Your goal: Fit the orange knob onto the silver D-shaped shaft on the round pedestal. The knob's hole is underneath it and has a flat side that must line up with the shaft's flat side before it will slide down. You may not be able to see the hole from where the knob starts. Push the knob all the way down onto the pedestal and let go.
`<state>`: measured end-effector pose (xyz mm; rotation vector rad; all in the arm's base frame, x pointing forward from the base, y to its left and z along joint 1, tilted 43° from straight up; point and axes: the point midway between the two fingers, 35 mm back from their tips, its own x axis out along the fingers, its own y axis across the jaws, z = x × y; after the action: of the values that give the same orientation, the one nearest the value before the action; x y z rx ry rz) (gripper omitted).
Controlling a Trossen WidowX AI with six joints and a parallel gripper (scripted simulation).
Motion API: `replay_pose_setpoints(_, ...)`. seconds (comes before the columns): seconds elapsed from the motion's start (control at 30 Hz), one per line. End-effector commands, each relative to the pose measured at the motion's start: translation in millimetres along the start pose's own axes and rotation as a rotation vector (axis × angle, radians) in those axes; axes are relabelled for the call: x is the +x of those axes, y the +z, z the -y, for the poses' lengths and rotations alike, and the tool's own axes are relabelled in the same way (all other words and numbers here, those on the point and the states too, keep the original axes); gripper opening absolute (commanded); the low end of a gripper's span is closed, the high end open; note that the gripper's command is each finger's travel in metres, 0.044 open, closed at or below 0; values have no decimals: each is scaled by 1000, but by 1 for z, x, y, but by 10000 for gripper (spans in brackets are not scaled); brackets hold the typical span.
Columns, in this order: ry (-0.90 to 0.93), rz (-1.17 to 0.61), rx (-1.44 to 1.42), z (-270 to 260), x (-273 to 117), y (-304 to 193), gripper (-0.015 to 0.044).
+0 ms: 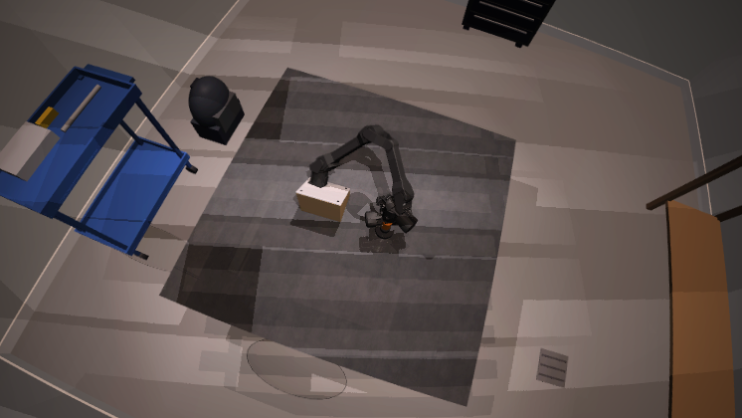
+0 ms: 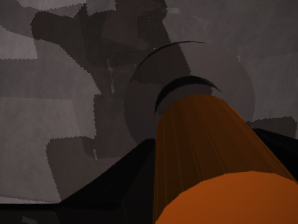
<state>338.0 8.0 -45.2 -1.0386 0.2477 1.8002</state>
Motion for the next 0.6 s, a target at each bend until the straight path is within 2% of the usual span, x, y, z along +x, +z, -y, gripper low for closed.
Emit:
replay_pose_setpoints(0.0, -2, 1, 23, 0, 0, 0, 0)
replay_pose_setpoints(0.57, -2, 1, 47, 0, 7, 1, 0)
